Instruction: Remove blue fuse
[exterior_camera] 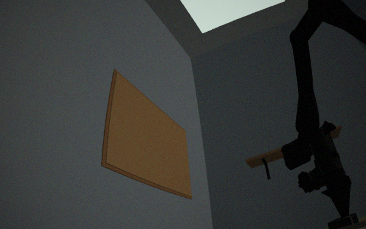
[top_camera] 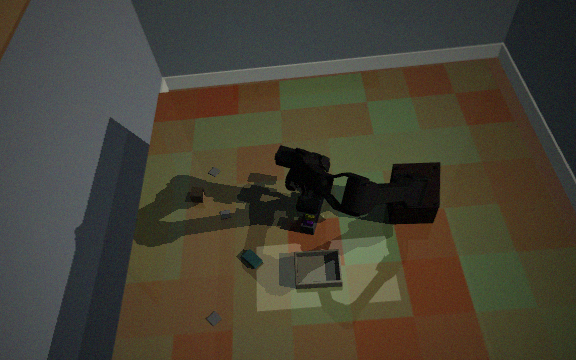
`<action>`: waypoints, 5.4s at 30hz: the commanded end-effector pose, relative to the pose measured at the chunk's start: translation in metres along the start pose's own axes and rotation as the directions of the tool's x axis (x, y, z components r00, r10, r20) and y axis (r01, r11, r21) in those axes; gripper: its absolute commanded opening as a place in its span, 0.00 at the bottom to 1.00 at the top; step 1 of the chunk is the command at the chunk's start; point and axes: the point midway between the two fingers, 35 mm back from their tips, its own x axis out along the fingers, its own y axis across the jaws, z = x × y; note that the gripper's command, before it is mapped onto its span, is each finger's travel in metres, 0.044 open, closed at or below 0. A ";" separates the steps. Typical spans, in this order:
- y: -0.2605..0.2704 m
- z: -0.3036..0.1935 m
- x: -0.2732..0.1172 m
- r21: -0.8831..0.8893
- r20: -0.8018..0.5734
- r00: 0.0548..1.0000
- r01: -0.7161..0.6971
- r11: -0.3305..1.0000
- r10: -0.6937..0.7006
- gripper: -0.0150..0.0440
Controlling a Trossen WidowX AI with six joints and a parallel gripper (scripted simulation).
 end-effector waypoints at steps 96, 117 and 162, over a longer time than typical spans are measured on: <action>0.000 0.000 0.001 0.004 -0.003 1.000 -0.003 1.000 0.003 0.38; 0.000 0.000 -0.001 0.000 0.000 1.000 0.000 1.000 0.000 0.25; -0.001 0.001 -0.023 0.003 -0.001 1.000 0.000 1.000 0.000 0.25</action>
